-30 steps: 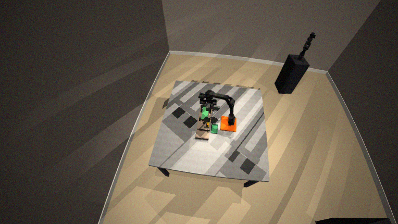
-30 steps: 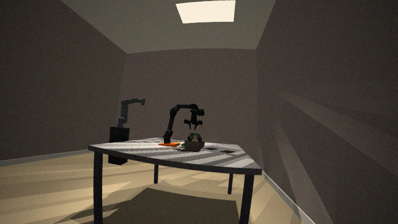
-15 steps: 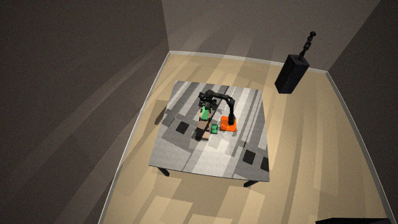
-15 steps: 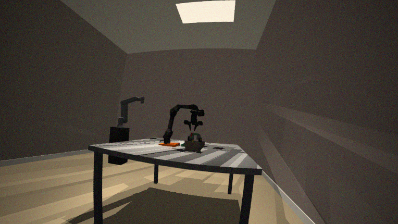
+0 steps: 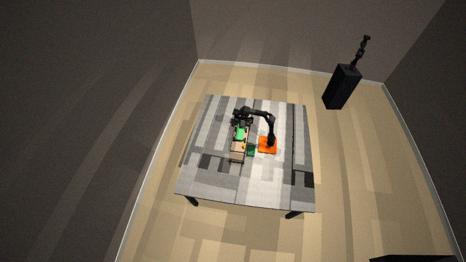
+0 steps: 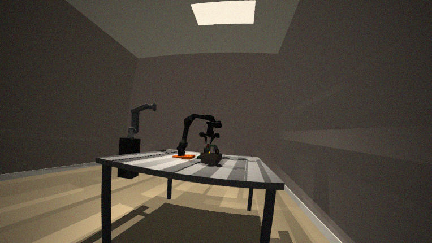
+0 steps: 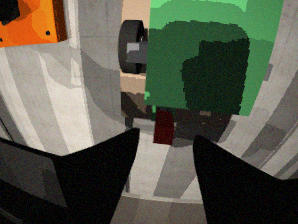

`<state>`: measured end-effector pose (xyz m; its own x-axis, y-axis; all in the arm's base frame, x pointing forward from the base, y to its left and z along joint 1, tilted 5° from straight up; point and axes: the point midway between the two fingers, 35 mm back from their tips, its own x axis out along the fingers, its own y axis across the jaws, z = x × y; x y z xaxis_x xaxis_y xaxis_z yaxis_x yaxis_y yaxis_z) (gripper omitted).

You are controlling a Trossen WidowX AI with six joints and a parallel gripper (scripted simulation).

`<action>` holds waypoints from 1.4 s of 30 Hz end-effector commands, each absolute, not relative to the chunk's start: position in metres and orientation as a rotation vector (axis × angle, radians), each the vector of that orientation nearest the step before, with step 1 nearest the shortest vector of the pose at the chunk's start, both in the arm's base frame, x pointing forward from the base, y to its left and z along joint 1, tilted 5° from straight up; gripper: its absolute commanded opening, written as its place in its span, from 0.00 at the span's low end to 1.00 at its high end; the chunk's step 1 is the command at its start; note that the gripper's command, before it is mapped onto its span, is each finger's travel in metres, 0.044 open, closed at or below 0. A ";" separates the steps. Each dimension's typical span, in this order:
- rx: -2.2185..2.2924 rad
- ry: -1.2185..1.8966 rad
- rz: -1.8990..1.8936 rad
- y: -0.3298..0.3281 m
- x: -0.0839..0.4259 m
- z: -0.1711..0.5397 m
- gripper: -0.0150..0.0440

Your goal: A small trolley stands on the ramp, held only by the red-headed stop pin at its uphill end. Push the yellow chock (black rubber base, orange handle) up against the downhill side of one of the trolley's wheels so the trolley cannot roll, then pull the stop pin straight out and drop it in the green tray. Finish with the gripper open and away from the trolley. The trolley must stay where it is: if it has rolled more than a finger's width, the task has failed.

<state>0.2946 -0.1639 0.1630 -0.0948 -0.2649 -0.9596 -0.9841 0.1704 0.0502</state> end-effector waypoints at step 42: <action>-1.248 1.546 1.007 -0.175 0.288 0.122 0.58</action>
<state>0.2908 -0.1750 0.1248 -0.0946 -0.2662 -0.9593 -0.9841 0.1705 0.0498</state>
